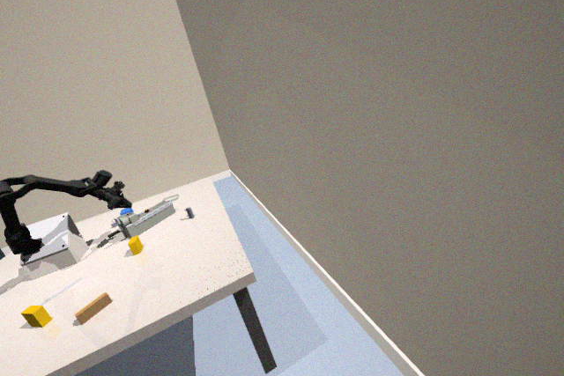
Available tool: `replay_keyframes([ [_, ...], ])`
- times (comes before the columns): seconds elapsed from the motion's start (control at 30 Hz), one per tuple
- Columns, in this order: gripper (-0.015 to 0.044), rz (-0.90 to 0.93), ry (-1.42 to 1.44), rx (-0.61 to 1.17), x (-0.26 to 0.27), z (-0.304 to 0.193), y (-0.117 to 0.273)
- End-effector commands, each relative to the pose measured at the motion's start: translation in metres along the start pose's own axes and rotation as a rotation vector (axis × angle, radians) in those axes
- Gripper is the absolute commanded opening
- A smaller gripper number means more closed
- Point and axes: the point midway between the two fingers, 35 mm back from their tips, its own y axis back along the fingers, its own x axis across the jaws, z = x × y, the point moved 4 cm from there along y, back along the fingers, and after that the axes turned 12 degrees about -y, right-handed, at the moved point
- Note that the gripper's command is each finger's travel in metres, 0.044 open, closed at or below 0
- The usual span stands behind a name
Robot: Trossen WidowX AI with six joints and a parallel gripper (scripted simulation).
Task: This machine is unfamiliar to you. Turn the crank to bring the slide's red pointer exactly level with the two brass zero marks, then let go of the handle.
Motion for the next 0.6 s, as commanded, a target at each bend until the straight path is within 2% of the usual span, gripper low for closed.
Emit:
replay_keyframes([
  [0.0,0.0125,0.000,0.000,0.000,0.0000,0.0000,0.0000],
  [0.17,0.0000,0.000,0.000,0.000,0.0000,0.0000,0.0000],
  [0.57,0.0000,0.001,0.000,0.000,0.0001,0.0000,0.0000],
])
